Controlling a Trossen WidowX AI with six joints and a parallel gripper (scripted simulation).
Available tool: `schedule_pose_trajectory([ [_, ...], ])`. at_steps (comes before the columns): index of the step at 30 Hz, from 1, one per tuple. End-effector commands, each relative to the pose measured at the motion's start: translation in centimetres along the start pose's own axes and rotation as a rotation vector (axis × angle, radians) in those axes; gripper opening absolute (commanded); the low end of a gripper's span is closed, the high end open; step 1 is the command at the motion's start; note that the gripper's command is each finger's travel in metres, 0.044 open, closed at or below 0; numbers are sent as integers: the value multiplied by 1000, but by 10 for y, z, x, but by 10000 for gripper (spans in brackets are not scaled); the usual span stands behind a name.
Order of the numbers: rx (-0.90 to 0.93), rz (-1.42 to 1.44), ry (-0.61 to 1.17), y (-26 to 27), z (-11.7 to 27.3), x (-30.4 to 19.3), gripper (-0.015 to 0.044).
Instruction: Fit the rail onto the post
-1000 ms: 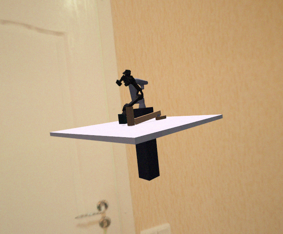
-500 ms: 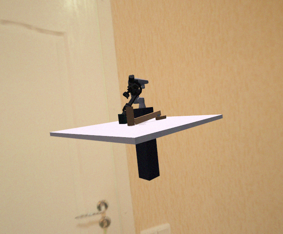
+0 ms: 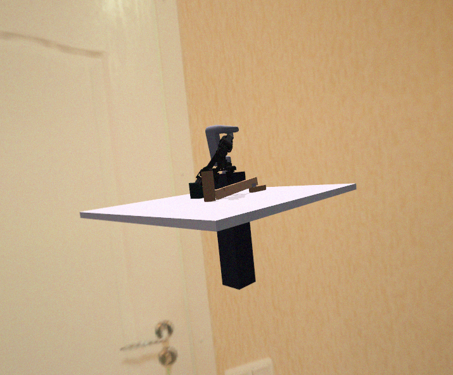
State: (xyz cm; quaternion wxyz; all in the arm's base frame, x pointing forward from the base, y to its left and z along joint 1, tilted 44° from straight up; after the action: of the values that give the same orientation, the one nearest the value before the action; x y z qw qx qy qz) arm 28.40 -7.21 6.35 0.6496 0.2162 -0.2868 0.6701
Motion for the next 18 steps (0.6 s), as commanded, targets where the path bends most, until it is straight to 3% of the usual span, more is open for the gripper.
schedule_pose_trajectory([
  [1,22,2,-31,-2,-6,5,440],
  [18,22,1,-29,-3,-29,5,440],
])
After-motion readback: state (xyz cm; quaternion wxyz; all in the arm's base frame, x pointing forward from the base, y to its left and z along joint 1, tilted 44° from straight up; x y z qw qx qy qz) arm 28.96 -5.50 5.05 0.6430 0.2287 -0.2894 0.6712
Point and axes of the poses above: the point midway between the two fingers, 35 mm back from their tips, its own z axis back along the fingers, its own y axis across the jaws, x = y × z, the point moved 3 cm from there along z, back along the fingers, and after that the axes turned 3 degrees about -z, right-handed, at the moved point
